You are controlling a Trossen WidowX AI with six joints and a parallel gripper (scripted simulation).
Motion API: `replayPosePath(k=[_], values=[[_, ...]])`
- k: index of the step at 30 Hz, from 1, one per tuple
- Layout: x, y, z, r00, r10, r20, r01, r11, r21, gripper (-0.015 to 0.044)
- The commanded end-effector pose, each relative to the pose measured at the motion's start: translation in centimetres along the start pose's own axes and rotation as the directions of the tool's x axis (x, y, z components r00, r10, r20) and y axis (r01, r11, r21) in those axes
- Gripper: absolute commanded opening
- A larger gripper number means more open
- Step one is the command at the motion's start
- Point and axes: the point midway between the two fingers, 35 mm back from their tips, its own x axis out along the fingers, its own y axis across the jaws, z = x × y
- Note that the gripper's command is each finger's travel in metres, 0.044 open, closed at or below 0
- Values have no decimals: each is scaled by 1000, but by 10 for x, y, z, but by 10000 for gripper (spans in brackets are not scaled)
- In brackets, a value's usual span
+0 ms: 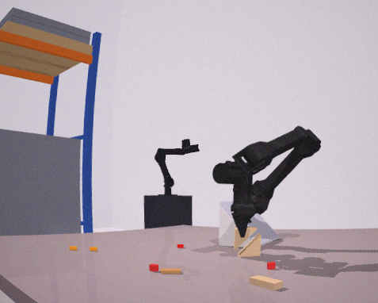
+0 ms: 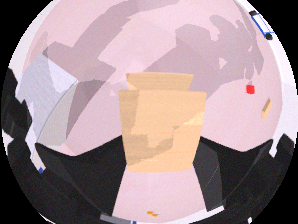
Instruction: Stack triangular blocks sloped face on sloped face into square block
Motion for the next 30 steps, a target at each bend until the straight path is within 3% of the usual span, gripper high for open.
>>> replayPosePath(k=[1, 30], values=[[3, 1, 2, 1000, -1, 5, 1, 1000, 6, 0], [19, 0, 10, 1000, -4, 7, 4, 1000, 6, 0]])
